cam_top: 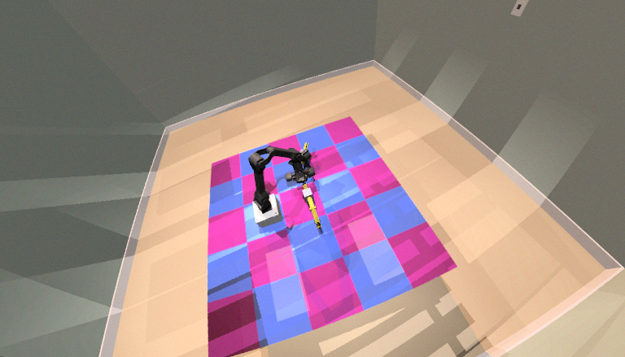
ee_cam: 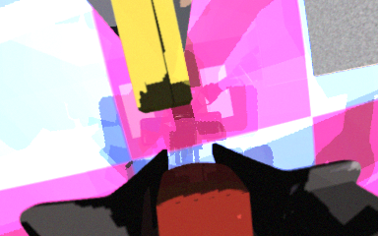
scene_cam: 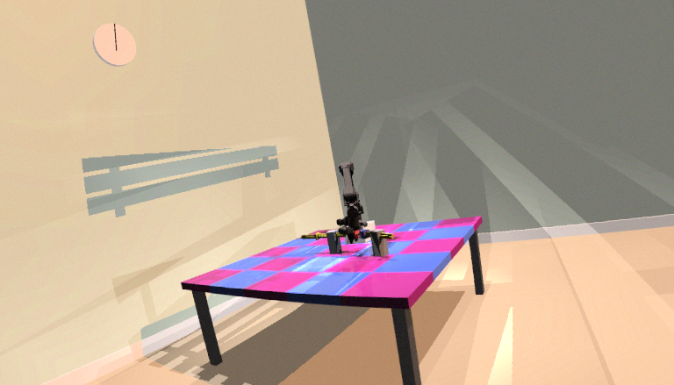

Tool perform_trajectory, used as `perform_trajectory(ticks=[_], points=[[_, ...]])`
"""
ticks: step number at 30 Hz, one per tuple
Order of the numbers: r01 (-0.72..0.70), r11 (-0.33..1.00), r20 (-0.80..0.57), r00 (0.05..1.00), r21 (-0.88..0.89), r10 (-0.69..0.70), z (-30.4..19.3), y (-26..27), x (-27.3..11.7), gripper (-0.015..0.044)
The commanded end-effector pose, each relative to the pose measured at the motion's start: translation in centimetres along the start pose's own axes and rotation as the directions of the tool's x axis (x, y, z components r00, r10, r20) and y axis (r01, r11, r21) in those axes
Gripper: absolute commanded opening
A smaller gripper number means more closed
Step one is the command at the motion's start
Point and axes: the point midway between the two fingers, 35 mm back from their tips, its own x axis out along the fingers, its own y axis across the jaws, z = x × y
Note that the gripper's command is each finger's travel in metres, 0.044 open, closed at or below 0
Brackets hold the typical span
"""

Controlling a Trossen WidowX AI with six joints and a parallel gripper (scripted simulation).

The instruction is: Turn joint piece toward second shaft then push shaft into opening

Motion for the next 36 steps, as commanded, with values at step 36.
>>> perform_trajectory(ticks=[36], points=[[-0.002,1.0,0.022,1.0,-0.01,0.002,0.04,0.06,-0.1,0.0226]])
